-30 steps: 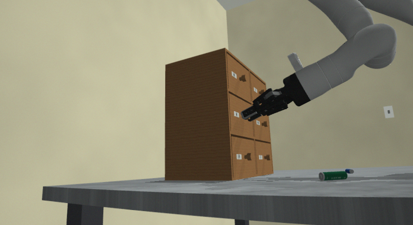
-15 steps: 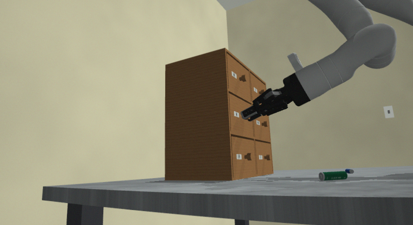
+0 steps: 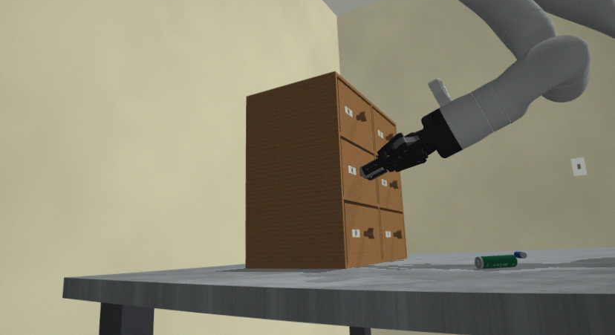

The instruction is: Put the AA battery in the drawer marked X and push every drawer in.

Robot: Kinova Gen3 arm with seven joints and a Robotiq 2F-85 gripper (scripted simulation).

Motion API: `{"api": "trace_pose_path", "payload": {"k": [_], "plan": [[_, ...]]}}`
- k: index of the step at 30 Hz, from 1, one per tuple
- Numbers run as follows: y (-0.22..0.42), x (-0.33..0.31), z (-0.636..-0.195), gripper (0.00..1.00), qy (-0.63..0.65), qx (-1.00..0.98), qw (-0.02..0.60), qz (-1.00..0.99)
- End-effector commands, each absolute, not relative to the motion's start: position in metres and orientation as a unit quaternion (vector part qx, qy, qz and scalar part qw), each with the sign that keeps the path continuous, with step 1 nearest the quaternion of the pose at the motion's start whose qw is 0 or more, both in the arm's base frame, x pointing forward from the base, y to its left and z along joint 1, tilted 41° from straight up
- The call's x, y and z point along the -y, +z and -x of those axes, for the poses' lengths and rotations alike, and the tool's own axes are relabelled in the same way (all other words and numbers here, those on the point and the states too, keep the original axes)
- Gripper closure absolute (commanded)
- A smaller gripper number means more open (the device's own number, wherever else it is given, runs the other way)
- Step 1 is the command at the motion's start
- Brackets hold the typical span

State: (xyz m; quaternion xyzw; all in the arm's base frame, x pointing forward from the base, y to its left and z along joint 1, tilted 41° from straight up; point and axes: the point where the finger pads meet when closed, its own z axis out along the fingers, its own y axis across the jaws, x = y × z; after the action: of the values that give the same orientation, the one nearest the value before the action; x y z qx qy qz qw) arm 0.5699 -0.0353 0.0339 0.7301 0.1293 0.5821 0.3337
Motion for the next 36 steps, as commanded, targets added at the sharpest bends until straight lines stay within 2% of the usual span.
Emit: {"api": "trace_pose_path", "payload": {"k": [1,36], "plan": [[0.0346,0.0346,-0.5703,0.87,0.583,-0.129,0.333,-0.73],[0.0332,0.0336,-0.5624,0.87,0.583,-0.129,0.333,-0.73]]}}
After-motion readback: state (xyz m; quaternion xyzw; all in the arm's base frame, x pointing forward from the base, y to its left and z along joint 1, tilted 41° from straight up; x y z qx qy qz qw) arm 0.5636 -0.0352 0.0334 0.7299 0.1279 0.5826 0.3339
